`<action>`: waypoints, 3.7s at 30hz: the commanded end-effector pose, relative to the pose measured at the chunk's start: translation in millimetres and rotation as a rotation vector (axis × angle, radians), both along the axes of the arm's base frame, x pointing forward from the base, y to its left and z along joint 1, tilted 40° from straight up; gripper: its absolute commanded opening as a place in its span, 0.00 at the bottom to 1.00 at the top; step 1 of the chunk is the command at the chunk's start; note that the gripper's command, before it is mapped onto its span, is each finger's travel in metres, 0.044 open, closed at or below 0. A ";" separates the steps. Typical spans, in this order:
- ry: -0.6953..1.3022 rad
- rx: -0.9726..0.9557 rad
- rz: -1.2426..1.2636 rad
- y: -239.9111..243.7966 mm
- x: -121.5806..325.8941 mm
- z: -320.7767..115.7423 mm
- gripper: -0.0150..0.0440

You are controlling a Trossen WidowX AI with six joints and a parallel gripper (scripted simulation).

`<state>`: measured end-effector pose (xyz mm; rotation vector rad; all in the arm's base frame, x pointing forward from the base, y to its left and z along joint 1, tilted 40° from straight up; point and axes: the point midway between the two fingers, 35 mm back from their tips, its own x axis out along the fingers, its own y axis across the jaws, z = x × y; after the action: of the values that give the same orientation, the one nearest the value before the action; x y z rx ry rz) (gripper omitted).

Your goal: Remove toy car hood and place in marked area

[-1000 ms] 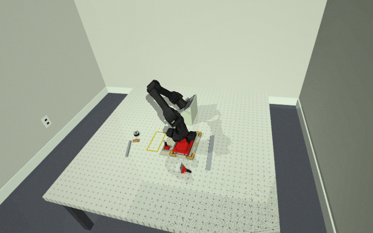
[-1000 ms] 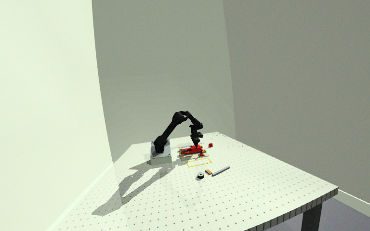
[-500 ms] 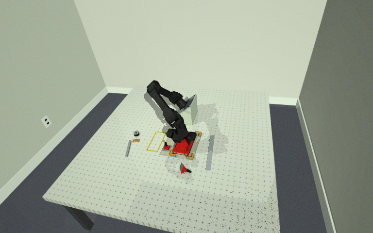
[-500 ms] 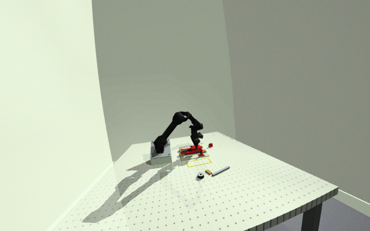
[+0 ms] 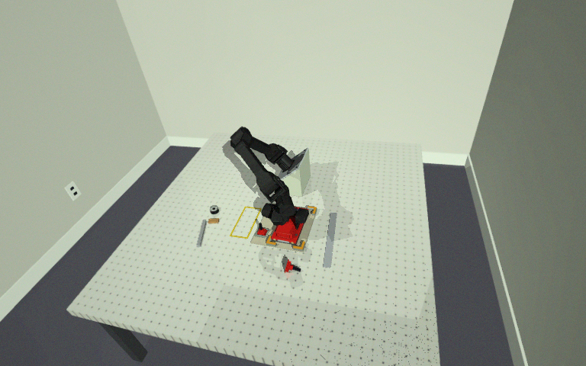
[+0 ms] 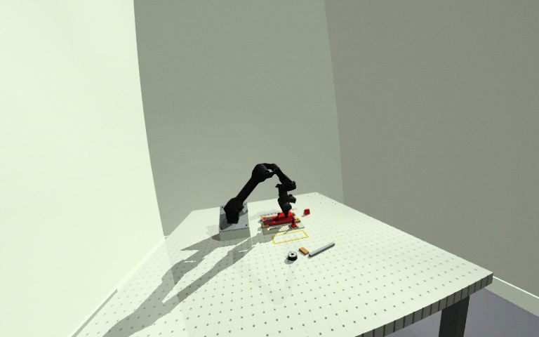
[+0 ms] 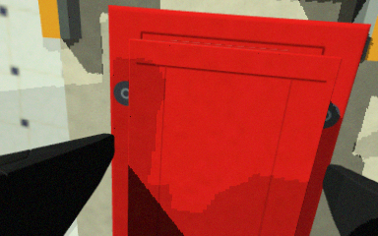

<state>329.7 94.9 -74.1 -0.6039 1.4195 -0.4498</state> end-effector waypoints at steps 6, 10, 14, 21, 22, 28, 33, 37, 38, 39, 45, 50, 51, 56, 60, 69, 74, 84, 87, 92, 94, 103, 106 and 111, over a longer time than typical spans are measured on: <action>0.010 -0.009 0.005 -4.7 -1.4 -5.7 1.00; 0.010 -0.009 0.005 -5.8 -1.3 -7.0 1.00; 0.001 -0.001 0.000 -3.7 0.3 -4.3 0.91; 0.001 -0.001 0.000 -3.7 0.3 -4.3 0.77; 0.001 -0.001 0.000 -3.7 0.3 -4.3 0.75; 0.001 -0.001 0.000 -3.3 0.3 -3.8 0.59; 0.001 -0.001 0.000 -1.4 0.1 -1.7 0.36; 0.001 0.000 0.000 0.3 -0.2 0.3 0.25; 0.001 0.000 0.000 0.7 -0.2 0.7 0.25; 0.001 0.000 0.000 1.2 -0.3 1.2 0.25; 0.001 0.000 0.000 3.7 -0.6 4.2 0.25; 0.001 0.000 0.000 5.8 -1.0 6.7 0.25; 0.001 0.000 0.000 6.2 -1.1 7.2 0.25; 0.001 0.000 0.000 8.3 -1.4 9.6 0.25; 0.001 0.000 0.000 10.0 -1.8 11.7 0.25; 0.002 0.001 0.000 13.7 -2.6 16.2 0.25; 0.002 0.001 0.000 20.4 -3.2 23.7 0.25; 0.002 0.002 0.000 43.0 -7.6 51.5 0.25; 0.011 -0.005 0.011 34.0 -5.9 50.5 0.25; 0.016 -0.005 0.013 13.3 -0.3 69.5 0.25; 0.018 -0.006 0.013 5.0 1.3 77.1 0.25; 0.011 0.010 -0.001 -30.8 4.1 110.5 0.25; 0.010 0.011 -0.001 -43.3 3.9 121.5 0.25; 0.008 0.009 0.000 -64.6 2.0 139.7 0.25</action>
<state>334.7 44.3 52.9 -0.5917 1.4303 -0.4417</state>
